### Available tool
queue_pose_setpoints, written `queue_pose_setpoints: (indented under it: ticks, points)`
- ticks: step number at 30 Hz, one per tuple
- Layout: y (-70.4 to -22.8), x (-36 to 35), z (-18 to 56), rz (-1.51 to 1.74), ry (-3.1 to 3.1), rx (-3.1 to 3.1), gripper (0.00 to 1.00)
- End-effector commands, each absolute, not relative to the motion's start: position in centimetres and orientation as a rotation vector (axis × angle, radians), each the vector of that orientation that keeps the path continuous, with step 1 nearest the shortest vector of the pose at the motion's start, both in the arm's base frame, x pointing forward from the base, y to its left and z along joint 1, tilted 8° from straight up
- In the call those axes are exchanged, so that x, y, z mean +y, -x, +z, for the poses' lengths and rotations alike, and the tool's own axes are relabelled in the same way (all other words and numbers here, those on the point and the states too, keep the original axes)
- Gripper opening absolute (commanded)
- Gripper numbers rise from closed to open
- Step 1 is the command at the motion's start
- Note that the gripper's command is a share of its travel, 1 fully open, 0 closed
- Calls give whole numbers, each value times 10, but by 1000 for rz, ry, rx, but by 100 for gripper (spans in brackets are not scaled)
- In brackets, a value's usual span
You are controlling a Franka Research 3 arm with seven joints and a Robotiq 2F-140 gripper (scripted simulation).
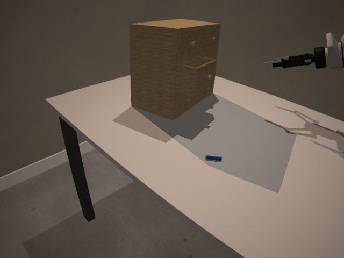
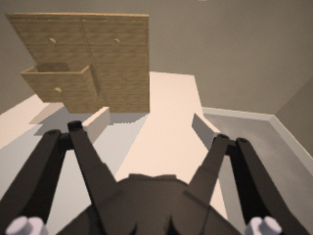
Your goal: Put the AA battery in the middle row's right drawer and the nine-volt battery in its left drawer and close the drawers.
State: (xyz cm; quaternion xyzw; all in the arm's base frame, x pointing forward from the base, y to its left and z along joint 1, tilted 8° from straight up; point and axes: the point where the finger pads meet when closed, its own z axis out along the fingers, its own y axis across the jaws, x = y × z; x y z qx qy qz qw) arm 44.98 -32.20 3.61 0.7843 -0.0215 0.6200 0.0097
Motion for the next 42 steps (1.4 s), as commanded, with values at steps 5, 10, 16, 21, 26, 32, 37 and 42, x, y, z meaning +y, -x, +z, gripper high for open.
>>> queue_pose_setpoints:
  ticks: [5,10,16,21,26,32,37,42]
  points:
    - [-454,-314,34,1938,-2419,37,100]
    - [-454,-314,34,1938,-2418,37,0]
    - [-454,-314,34,1938,-2418,37,0]
    - [-454,-314,34,1938,-2418,37,0]
    - [-454,-314,34,1938,-2418,37,0]
    - [-454,-314,34,1938,-2418,37,0]
    - [-454,-314,34,1938,-2418,37,0]
    - [-454,-314,34,1938,-2418,37,0]
